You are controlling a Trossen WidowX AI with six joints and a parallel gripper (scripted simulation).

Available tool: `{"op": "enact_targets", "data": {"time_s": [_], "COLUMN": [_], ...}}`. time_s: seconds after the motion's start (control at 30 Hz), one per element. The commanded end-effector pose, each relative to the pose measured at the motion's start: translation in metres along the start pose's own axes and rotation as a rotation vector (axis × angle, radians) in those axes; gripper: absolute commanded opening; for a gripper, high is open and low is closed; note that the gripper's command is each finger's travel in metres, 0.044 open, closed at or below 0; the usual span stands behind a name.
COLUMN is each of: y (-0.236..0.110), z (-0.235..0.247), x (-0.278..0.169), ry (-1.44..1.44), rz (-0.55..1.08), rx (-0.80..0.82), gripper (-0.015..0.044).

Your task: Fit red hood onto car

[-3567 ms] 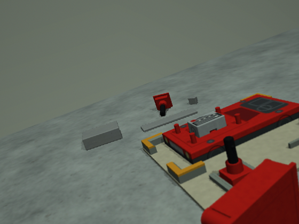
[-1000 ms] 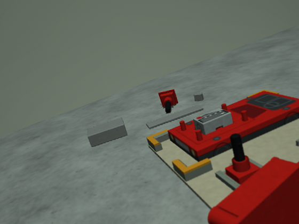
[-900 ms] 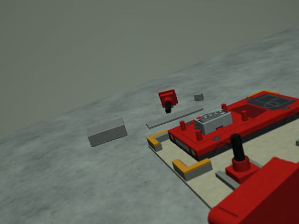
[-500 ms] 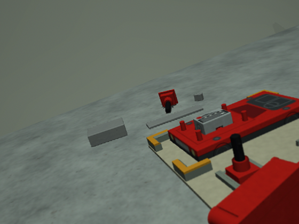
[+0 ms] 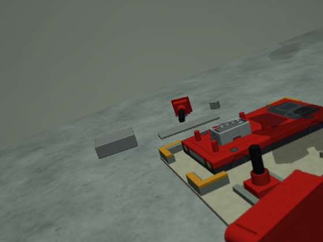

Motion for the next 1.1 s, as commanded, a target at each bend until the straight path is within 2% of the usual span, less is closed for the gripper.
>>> {"op": "enact_targets", "data": {"time_s": [0.0,0.57,1.07], "y": [0.014,0.031,0.008], "z": [-0.035,-0.165,-0.28], "x": [0.005,0.003,0.0], "ry": [0.041,0.142,0.226], "rz": [-0.038,-0.167,-0.37], "rx": [-0.137,-0.633,-1.072], "gripper": [0.0,0.0,0.0]}}
Point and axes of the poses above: the point midway between the two fingers, 35 mm back from their tips, its own y axis out along the fingers, its own z axis across the jaws, x = y × z, the point moved 9 cm from there along -y, back along the fingers, and after that the axes turned 7 degrees about y, right-handed, at the moved point
